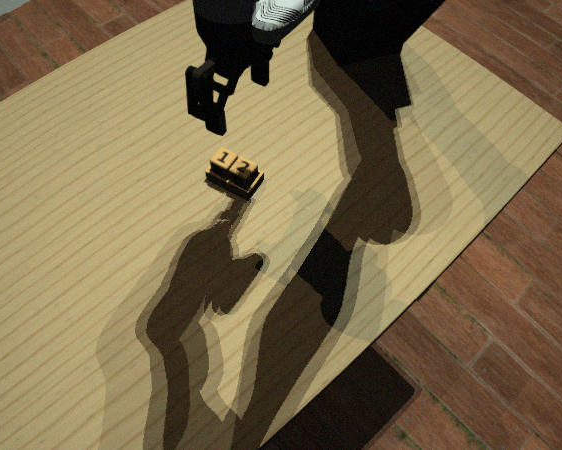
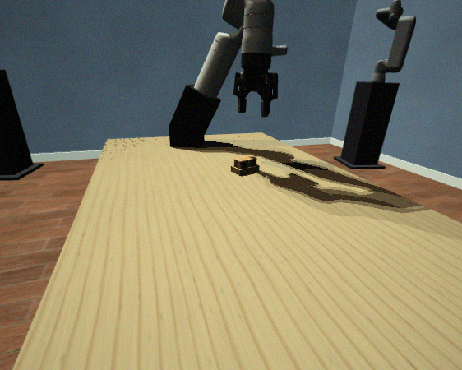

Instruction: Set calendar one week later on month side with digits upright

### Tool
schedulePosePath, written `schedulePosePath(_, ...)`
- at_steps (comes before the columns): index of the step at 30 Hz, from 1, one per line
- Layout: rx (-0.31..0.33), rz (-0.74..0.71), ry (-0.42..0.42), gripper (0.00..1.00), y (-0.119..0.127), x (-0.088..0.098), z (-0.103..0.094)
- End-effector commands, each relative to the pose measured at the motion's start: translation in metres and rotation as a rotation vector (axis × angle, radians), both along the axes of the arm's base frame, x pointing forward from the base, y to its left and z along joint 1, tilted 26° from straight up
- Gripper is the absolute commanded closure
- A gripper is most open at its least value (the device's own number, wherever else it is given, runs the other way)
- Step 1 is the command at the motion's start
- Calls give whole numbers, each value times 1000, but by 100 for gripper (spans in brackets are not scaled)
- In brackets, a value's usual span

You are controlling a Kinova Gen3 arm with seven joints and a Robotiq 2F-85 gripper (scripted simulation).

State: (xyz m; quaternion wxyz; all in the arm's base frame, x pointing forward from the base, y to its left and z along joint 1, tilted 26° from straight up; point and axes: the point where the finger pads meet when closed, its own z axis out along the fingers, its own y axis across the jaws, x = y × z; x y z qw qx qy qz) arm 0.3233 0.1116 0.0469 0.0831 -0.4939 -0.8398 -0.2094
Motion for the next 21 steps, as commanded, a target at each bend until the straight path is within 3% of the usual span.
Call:
schedulePosePath(1,0,-1,-1,0,0,0,0)
schedulePosePath(21,2,-22,9,0,0,1,0)
